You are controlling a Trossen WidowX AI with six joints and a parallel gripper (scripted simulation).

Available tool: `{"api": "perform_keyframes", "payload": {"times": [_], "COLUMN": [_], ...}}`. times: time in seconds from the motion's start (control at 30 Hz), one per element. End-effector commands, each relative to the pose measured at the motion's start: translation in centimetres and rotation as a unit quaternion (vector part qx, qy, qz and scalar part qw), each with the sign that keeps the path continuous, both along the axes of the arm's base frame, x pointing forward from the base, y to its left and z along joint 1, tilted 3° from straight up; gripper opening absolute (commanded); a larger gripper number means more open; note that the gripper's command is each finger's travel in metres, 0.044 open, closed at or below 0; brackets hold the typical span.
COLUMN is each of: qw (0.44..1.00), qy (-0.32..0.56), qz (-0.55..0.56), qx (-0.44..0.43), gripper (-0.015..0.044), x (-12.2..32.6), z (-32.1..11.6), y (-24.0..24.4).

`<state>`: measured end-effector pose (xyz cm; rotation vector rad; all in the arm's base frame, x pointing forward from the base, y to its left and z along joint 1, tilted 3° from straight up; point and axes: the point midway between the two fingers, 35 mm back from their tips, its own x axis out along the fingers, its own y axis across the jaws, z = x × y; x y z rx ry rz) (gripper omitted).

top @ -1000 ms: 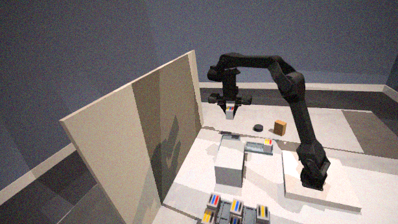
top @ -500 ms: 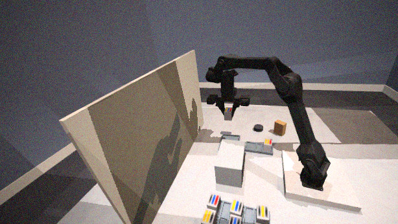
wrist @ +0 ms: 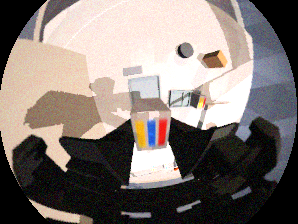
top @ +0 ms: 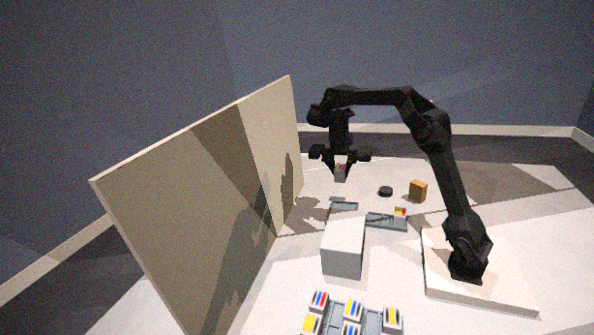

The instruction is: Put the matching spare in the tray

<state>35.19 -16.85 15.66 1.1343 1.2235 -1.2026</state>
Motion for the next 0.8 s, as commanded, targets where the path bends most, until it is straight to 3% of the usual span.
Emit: {"api": "perform_keyframes", "payload": {"times": [0.0, 0.77], "qw": [1.0, 1.0], "qy": [-0.001, -0.001], "qz": [-0.002, -0.002], "qx": [0.001, 0.001], "gripper": [0.0, 0.0], "x": [0.1, 0.3], "z": [-0.3, -1.9], "y": [0.0, -0.2]}}
